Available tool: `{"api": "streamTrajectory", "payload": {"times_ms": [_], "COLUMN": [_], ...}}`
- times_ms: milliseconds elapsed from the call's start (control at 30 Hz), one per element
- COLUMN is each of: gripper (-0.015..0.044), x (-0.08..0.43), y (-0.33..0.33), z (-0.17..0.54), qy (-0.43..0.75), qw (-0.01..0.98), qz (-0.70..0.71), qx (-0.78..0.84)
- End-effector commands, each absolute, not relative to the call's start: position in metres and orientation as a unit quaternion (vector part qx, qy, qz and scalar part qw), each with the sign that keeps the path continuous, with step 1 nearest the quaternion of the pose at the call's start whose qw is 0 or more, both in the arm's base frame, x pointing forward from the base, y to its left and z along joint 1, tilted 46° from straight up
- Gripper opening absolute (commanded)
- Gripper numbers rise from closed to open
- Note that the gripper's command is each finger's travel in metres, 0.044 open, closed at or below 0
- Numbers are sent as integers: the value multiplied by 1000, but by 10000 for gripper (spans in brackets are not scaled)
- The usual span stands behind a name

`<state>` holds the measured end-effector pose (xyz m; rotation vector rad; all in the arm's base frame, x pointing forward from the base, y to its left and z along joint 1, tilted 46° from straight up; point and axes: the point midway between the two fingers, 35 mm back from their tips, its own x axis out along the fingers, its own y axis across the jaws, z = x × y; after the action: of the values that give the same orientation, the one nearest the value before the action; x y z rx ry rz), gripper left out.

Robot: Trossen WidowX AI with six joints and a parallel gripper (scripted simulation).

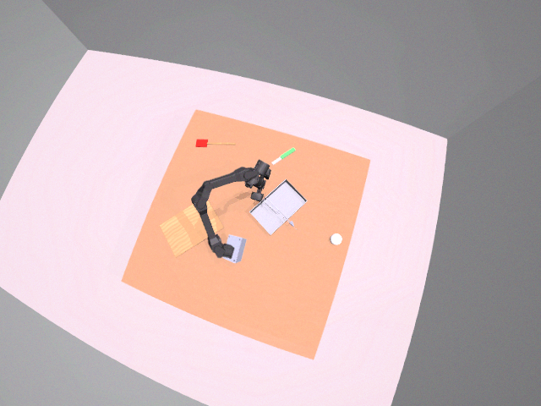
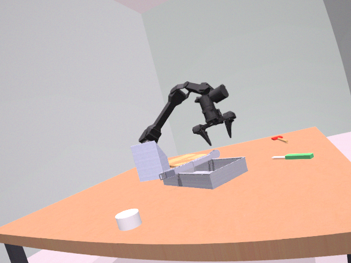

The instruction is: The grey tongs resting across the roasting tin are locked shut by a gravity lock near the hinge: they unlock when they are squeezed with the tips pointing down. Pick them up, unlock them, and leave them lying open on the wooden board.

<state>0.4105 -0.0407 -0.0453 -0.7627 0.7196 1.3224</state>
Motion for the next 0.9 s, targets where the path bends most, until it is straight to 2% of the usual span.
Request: {"api": "streamTrajectory", "payload": {"times_ms": [0, 167, 867], "gripper": [440, 440, 440], "x": [369, 325, 325], "y": [-69, -88, -73], "z": [-86, -117, -119], "qy": [371, 404, 405], "qw": [674, 682, 681], "qz": [594, 597, 598], "qx": [-233, -125, -125]}}
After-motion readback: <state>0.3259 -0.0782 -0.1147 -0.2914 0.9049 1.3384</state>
